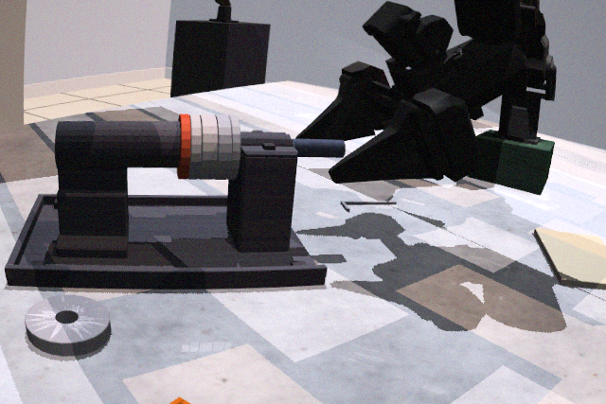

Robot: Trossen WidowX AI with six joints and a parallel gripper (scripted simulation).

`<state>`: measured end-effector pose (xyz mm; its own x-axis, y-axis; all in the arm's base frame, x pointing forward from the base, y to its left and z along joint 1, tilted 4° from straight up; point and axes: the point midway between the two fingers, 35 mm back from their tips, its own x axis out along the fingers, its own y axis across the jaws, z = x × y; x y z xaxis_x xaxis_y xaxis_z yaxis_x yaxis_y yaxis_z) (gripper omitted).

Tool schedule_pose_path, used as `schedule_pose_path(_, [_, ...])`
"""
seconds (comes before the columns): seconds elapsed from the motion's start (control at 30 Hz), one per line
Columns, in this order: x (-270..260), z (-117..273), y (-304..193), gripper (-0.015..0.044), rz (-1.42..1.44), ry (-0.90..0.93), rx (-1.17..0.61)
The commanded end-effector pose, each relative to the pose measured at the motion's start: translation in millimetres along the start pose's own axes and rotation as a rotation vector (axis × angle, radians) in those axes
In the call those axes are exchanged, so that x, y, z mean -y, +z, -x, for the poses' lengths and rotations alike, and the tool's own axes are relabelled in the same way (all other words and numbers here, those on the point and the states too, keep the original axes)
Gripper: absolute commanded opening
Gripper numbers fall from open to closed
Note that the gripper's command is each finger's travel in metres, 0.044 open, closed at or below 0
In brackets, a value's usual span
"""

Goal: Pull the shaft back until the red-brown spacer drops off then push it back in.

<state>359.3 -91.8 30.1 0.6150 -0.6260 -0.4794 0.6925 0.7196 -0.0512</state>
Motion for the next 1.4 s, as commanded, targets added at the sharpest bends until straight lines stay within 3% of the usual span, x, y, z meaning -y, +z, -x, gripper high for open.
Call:
schedule_pose_path(0.0, [-1.7, -1.2, 1.9, 0.044, 0.001, 0.006, 0.003])
schedule_pose_path(1.37, [-1.6, -18.4, 2.3, 0.044, 0.001, 0.005, 0.005])
